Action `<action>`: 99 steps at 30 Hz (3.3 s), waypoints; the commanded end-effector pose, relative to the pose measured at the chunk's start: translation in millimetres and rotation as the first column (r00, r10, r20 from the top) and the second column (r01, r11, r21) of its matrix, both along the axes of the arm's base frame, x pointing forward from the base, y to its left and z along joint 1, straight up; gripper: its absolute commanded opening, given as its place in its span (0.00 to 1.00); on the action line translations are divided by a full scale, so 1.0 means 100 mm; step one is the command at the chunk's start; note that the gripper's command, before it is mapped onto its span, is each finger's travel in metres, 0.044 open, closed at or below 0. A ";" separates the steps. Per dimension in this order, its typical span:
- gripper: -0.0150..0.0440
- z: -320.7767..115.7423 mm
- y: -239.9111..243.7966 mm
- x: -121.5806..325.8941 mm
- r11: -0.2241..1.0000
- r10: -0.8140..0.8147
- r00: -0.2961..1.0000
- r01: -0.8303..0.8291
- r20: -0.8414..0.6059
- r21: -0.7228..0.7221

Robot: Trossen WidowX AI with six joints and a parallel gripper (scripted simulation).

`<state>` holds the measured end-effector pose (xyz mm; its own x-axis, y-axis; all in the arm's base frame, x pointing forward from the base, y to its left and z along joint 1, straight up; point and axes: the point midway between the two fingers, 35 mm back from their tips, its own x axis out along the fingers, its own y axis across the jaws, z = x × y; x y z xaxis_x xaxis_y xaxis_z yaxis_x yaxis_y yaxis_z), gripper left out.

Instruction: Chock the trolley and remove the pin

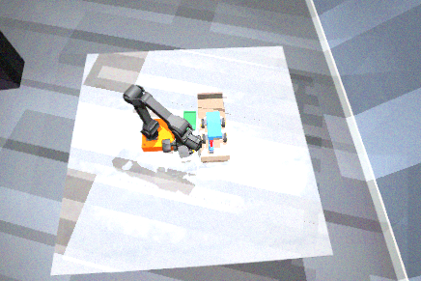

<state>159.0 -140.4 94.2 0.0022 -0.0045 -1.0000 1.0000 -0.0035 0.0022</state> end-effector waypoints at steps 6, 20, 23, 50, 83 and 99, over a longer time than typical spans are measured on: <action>0.25 0.30 -0.02 0.04 1.000 0.005 1.000 -0.005 0.012 -0.006; 0.25 0.60 -0.05 0.09 1.000 0.005 1.000 -0.005 0.012 -0.006; 0.25 0.60 -0.05 0.09 1.000 0.029 1.000 -0.029 0.012 -0.006; 0.25 0.60 -0.05 0.09 0.596 0.803 0.597 -0.802 -0.002 -0.017; 0.25 0.60 -0.05 0.09 -0.459 0.888 -0.459 -0.888 -0.020 -0.007; 0.25 0.60 -0.05 0.09 -0.854 0.520 -0.854 -0.520 -0.022 0.002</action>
<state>167.1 -145.5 152.9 0.0131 -0.0089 -0.9999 -0.8061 0.5915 -0.0159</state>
